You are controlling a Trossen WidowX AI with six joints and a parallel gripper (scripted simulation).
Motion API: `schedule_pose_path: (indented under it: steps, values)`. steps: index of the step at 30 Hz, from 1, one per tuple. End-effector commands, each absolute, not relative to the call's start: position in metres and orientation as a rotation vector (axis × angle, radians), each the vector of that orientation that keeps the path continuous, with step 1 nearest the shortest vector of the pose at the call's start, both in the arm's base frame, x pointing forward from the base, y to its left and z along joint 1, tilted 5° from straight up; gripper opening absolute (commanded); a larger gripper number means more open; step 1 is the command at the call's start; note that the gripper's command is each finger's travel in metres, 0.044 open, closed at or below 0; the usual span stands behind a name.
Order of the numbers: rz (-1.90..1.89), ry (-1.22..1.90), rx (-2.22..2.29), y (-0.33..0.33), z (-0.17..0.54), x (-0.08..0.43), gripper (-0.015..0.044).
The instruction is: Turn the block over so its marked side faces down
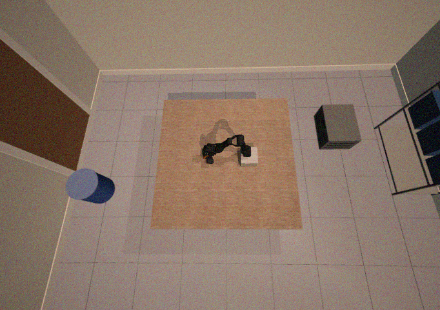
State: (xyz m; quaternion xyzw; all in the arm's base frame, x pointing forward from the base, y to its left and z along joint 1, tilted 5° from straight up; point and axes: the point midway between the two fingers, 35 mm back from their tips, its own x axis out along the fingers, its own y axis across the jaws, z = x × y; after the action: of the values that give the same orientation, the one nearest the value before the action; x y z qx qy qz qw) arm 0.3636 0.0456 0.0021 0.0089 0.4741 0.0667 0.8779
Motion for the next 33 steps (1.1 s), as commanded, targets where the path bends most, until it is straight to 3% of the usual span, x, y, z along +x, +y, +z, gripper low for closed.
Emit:
schedule_pose_path:
  steps: [1,33]
  values:
    - [0.133,0.951,0.022,0.046,-0.004,0.366,0.0]
    - [0.121,0.516,0.05,0.047,-0.03,0.362,0.0]
